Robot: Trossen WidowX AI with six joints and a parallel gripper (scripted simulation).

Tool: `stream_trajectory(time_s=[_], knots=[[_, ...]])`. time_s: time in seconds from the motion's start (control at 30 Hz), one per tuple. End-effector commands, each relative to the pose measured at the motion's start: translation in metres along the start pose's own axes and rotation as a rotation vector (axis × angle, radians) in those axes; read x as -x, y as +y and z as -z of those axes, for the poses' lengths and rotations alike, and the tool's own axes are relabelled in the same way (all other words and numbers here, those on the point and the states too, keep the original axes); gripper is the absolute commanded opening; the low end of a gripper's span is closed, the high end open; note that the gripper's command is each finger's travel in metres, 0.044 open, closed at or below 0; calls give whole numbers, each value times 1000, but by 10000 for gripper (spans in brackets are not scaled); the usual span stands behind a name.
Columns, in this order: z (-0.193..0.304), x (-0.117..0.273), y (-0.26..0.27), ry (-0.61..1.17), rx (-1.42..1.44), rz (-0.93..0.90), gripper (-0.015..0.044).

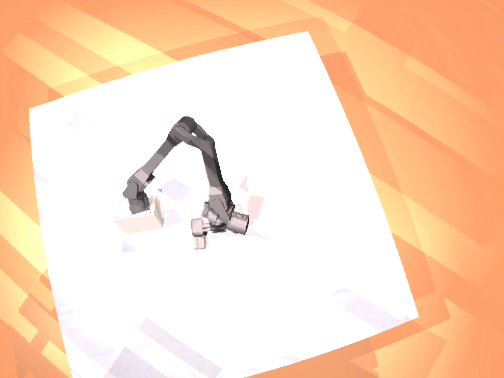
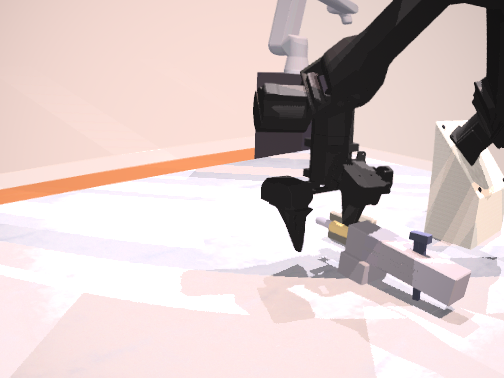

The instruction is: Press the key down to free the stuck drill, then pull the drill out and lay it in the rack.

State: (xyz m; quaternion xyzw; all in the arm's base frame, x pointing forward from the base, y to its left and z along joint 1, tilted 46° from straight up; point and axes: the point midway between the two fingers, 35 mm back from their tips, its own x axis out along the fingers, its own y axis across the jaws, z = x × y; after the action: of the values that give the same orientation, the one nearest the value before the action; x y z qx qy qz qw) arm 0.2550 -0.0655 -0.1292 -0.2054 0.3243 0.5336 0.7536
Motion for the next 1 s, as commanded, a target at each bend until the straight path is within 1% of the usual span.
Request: stream_trajectory(time_s=[0.0, 0.43, 0.97], knots=[[-3, -1, 1, -6, -5, 1, 440], [-8, -3, 2, -6, -5, 1, 440], [-6, -2, 0, 0, 1, 0, 20]])
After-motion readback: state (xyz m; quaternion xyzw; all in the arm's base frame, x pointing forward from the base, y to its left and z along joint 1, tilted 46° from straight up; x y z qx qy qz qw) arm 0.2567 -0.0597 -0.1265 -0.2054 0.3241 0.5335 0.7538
